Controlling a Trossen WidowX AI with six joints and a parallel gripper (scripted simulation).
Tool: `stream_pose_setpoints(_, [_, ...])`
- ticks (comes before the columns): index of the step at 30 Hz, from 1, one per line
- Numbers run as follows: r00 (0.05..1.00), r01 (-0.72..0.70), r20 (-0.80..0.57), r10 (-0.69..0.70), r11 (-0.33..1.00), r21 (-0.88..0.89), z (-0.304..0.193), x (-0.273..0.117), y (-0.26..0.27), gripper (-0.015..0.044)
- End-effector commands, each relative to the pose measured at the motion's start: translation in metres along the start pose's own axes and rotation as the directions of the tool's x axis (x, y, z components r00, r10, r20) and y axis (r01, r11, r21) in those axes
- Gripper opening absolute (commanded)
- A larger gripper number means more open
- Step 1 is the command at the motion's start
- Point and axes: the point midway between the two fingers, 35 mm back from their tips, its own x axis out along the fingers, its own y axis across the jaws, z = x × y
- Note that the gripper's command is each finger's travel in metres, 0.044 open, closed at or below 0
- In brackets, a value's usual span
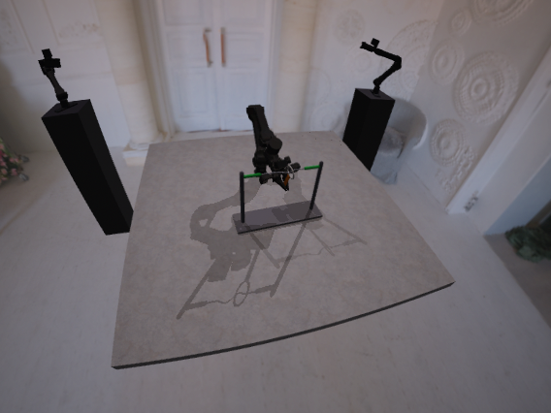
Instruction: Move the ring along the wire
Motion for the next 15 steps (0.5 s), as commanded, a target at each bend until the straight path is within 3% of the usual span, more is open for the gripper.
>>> stream_pose_setpoints(1, [1.000,-0.006,0.010,0.005,0.998,0.062,0.001,0.000,0.011,-0.0150])
stream_pose_setpoints(15, [0.999,0.049,0.011,-0.050,0.997,0.060,0.003,-0.001,0.025,-0.0150])
